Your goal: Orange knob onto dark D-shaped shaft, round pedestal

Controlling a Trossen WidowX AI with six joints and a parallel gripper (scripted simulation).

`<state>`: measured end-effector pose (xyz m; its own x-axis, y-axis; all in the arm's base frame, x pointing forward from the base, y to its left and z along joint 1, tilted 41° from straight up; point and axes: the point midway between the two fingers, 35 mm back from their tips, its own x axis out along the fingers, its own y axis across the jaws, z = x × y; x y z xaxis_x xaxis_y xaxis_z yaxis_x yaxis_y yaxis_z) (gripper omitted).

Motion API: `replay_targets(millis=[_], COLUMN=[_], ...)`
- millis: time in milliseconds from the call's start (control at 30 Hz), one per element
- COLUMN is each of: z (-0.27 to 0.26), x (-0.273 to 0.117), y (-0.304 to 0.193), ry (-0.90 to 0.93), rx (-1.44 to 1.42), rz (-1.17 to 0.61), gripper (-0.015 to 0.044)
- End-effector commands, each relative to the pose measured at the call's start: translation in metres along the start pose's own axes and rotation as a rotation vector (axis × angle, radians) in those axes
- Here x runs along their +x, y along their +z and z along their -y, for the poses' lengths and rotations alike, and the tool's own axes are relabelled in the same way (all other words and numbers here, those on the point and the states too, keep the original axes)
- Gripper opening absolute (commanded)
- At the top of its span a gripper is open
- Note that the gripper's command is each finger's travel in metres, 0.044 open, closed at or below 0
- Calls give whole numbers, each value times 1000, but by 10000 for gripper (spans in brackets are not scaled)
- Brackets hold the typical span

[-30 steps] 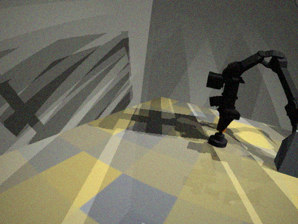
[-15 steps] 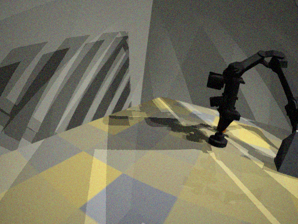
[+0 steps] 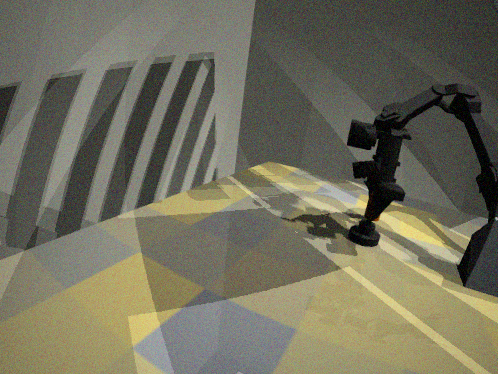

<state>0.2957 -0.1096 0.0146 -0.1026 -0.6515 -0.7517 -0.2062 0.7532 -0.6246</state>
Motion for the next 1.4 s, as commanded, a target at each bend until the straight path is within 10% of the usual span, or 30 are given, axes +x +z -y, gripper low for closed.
replay_targets(millis=[0,1367], z=[0,3], x=[-2,-2], y=[0,4], ry=[1,0], rx=[-69,-192], rz=[5,5], gripper=[0,0])
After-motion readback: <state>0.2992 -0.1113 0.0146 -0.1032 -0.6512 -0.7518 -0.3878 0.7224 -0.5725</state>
